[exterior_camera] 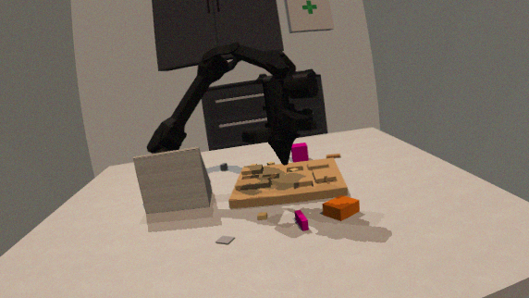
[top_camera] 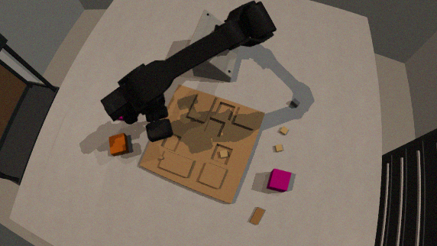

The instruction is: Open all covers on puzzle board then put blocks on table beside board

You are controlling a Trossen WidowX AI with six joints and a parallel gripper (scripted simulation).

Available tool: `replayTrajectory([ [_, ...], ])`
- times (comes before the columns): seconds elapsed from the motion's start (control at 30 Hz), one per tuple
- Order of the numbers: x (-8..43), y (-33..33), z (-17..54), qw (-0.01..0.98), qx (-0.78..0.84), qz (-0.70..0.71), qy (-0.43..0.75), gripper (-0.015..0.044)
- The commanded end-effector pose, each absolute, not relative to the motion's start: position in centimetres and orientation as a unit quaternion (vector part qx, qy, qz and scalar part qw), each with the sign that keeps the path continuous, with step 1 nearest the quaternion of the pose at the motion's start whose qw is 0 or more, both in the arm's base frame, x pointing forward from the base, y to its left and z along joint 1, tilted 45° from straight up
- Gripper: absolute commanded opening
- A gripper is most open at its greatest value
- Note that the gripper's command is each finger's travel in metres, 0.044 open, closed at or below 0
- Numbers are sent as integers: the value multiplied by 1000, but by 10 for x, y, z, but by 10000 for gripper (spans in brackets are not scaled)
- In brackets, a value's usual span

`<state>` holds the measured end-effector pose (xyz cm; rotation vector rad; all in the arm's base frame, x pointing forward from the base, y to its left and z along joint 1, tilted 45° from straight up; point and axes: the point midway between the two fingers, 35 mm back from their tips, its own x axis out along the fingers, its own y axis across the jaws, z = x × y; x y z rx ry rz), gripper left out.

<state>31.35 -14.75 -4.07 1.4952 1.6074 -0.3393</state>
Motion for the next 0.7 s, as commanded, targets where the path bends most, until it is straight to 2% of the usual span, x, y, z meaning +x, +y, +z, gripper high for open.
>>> replayTrajectory([
  [0.0, 328, -134, -22, 505, 558, -71, 655, 0],
  [0.67, 366, -57, 51, 688, 307, 216, 621, 0],
])
